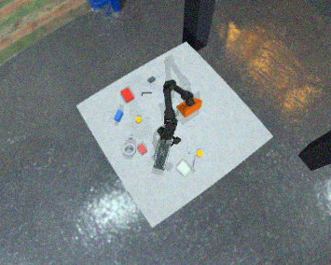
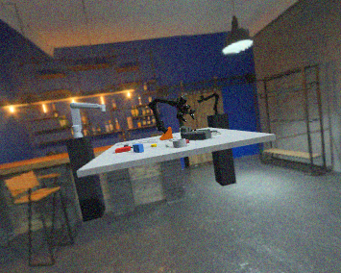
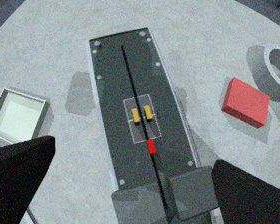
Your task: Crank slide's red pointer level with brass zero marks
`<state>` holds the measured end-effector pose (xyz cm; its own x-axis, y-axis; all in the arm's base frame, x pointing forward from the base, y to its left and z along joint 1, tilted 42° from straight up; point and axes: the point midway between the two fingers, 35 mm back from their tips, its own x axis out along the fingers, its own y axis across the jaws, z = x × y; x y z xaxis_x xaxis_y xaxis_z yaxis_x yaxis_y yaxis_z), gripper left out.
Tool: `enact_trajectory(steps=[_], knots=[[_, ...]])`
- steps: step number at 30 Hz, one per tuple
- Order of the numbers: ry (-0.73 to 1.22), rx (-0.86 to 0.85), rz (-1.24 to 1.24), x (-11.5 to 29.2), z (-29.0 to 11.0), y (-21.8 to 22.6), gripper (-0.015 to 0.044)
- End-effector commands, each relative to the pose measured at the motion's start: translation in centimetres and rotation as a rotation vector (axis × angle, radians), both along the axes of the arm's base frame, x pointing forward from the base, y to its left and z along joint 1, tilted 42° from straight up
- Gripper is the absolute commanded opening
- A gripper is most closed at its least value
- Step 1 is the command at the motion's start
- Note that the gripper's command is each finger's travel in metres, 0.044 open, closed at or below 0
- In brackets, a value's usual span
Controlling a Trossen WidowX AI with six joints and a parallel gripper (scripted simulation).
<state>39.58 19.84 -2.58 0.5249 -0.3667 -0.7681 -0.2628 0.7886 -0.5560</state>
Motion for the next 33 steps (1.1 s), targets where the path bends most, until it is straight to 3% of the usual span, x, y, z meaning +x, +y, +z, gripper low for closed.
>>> enact_trajectory(steps=[1, 33], knots=[[-0.016, 0.009, -0.005, 0.2, 2.0, 1.5, 0.044], [0.111, -0.008, 0.404, -10.1, 6.1, -3.5, 0.044]])
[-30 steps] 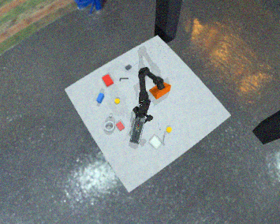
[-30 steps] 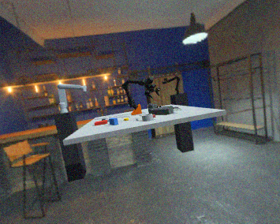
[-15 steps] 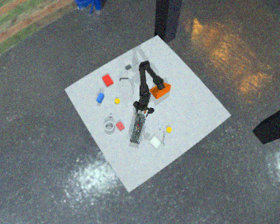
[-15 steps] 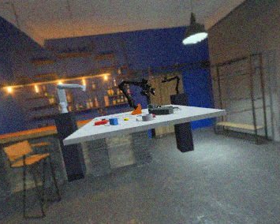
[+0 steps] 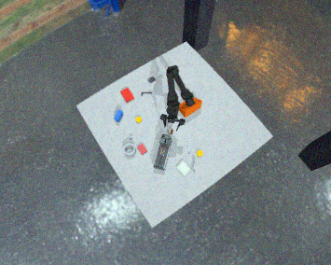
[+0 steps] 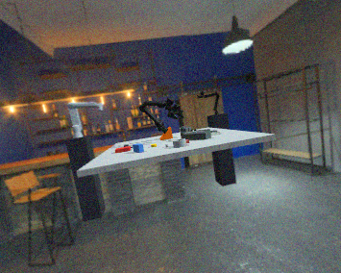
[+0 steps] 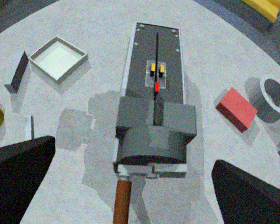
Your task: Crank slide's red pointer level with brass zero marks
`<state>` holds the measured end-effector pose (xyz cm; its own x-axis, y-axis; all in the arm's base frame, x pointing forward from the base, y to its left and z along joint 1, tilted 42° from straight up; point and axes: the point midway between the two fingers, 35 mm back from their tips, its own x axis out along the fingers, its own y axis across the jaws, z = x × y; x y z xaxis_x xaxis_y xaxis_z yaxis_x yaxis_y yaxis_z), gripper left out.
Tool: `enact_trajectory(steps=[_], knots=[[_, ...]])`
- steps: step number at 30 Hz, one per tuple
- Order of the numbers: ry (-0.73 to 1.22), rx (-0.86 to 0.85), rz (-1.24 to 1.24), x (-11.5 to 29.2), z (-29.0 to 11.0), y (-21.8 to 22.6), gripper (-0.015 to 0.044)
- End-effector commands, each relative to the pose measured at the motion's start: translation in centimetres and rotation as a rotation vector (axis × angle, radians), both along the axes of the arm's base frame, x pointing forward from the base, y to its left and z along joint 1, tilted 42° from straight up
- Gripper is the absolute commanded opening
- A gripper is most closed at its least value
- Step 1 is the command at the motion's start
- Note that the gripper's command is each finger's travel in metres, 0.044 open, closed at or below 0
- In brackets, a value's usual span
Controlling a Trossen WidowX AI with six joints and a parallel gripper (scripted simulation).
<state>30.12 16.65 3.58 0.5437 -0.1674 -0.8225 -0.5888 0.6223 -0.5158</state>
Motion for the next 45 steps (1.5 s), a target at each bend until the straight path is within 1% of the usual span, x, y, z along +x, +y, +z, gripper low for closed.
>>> enact_trajectory(steps=[1, 20, 45], knots=[[0.007, -0.002, 0.027, -0.6, 0.0, -0.3, 0.044], [0.006, -0.004, 0.026, -0.8, -5.8, -5.4, 0.044], [0.006, -0.005, 0.027, -0.7, -8.4, -7.7, 0.044]])
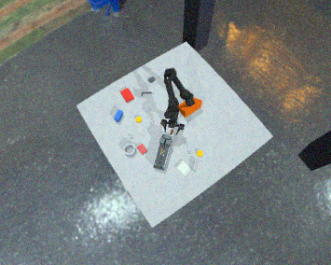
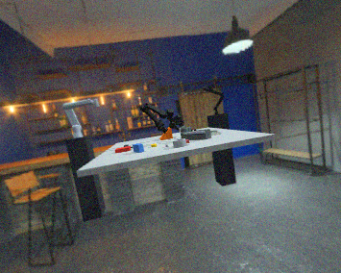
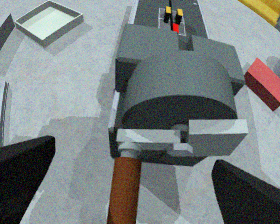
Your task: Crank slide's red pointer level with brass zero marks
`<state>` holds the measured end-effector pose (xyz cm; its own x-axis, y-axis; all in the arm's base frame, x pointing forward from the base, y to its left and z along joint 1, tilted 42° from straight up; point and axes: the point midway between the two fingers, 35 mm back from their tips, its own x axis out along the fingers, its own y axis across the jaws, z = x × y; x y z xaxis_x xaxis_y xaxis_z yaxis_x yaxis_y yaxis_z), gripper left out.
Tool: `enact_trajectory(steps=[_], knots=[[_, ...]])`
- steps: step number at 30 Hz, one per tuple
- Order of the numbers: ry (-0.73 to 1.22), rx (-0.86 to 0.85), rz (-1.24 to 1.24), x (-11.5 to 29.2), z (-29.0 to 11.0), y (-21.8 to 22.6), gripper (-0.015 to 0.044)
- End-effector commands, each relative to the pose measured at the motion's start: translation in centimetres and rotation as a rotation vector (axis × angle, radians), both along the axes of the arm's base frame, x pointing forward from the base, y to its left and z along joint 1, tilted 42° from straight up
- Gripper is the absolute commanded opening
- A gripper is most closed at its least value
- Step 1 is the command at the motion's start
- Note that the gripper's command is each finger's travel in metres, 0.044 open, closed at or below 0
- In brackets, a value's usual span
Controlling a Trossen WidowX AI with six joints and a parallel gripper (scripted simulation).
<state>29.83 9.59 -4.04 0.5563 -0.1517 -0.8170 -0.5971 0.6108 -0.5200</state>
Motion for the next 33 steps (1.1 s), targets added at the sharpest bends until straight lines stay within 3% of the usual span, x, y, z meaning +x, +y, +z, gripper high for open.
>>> enact_trajectory(steps=[1, 21, 33], knots=[[0.017, -0.01, 0.004, -0.4, -0.9, -0.7, 0.044], [0.016, -0.012, 0.004, -0.7, -2.9, -2.6, 0.044], [0.016, -0.012, 0.004, -0.7, -2.9, -2.6, 0.0125]])
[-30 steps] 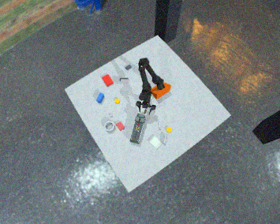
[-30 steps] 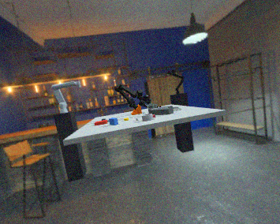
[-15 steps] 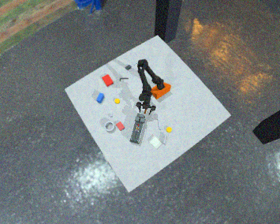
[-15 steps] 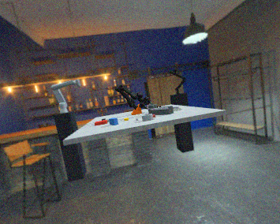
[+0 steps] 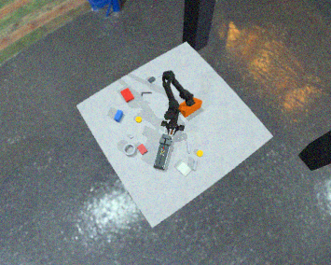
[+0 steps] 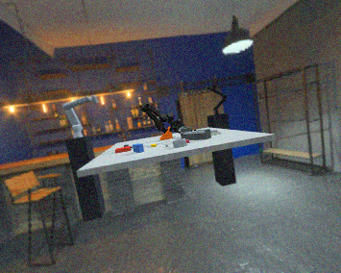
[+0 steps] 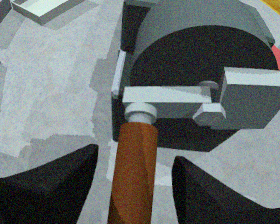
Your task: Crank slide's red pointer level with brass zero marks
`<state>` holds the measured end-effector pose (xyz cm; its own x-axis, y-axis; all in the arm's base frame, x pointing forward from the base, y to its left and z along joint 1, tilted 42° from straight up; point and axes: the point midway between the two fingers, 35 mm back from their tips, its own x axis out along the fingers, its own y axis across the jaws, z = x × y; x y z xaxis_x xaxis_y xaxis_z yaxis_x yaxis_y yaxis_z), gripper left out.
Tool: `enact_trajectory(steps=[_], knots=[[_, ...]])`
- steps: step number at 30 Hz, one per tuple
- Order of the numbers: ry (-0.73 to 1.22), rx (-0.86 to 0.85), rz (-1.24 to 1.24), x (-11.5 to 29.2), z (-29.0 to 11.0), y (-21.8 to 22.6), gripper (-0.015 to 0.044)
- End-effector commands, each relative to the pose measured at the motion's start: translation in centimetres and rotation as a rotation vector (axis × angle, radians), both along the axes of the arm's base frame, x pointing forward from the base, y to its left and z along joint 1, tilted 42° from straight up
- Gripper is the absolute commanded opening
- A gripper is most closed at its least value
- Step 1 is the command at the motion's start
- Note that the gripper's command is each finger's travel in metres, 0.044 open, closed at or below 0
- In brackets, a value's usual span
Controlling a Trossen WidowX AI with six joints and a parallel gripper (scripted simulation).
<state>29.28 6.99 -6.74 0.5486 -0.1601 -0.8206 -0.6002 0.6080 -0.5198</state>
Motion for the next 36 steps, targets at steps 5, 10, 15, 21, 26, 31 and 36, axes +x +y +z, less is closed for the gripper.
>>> enact_trajectory(steps=[5, 10, 15, 21, 26, 31, 36], knots=[[0.007, -0.003, 0.007, -0.2, -0.2, 0.0, 0.0], [0.007, -0.003, 0.007, -0.2, -0.2, 0.0, 0.0], [0.007, -0.003, 0.007, -0.1, -0.1, 0.1, 0.0], [0.007, -0.003, 0.007, -0.2, 0.2, 0.5, 0.0], [0.007, -0.002, 0.007, -0.2, 0.7, 1.0, 0.0], [0.007, -0.002, 0.007, -0.1, 1.4, 1.4, 0.0], [0.007, -0.002, 0.007, 0.2, 2.1, 1.6, 0.0]])
